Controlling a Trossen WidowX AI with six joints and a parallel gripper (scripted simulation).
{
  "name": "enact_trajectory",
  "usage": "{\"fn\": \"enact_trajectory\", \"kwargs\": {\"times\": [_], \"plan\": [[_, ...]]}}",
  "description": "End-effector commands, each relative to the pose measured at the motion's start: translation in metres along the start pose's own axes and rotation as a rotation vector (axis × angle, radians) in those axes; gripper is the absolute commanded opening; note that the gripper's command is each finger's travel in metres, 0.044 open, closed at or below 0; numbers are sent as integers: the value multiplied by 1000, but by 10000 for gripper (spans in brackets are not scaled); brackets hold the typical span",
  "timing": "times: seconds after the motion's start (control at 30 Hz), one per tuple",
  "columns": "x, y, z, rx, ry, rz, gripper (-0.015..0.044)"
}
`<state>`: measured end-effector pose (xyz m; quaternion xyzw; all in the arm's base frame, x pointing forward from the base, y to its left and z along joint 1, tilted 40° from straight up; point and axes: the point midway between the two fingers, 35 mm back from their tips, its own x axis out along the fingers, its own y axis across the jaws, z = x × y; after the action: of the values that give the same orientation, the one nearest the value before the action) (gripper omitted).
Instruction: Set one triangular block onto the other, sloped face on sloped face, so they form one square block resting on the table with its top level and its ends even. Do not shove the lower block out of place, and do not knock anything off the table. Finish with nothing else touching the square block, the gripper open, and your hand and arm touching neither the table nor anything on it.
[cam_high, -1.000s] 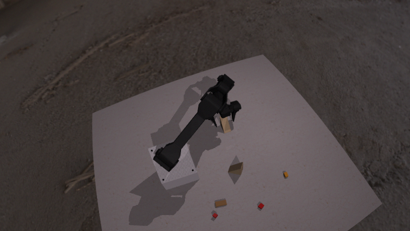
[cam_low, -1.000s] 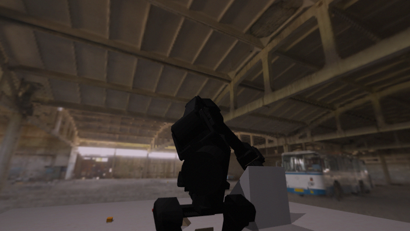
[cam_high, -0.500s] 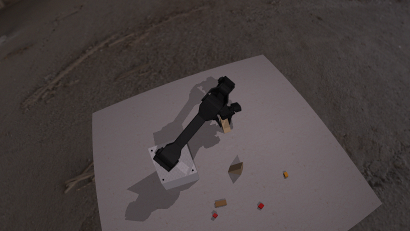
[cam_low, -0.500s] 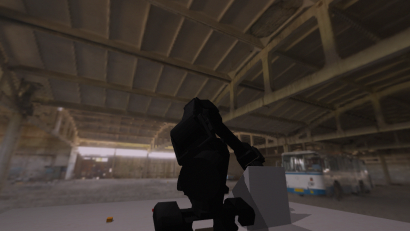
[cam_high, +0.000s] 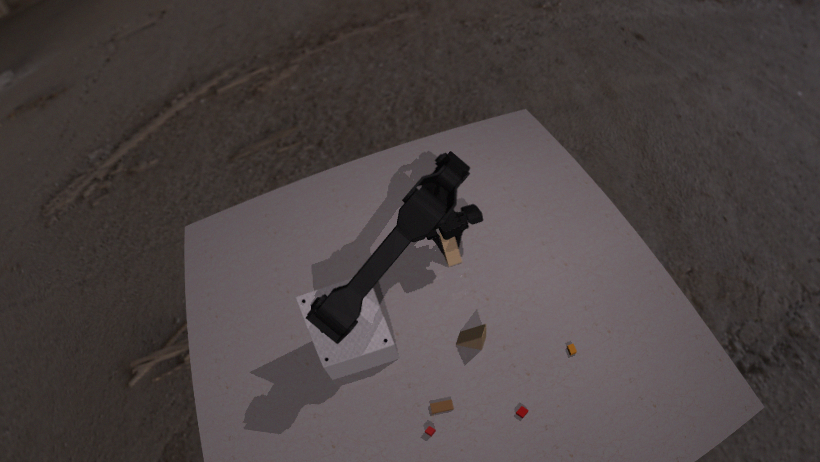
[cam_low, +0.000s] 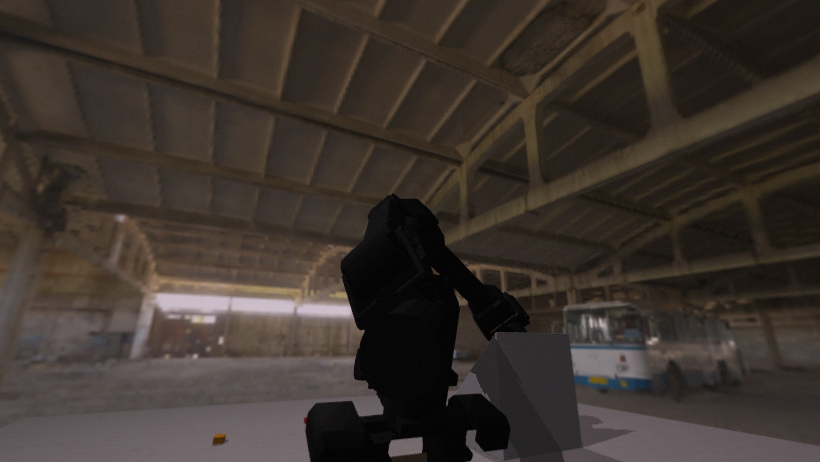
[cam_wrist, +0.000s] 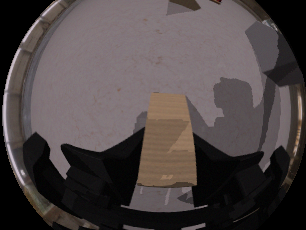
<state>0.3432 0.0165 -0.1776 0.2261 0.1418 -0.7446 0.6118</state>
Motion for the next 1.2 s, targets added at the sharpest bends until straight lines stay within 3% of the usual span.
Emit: {"fn": "enact_trajectory", "kwargs": {"times": [0.0, 1.17], "plan": [[-1, 0, 1, 1, 3, -2, 0], [-3, 0, 59, -6, 897, -5, 0]]}}
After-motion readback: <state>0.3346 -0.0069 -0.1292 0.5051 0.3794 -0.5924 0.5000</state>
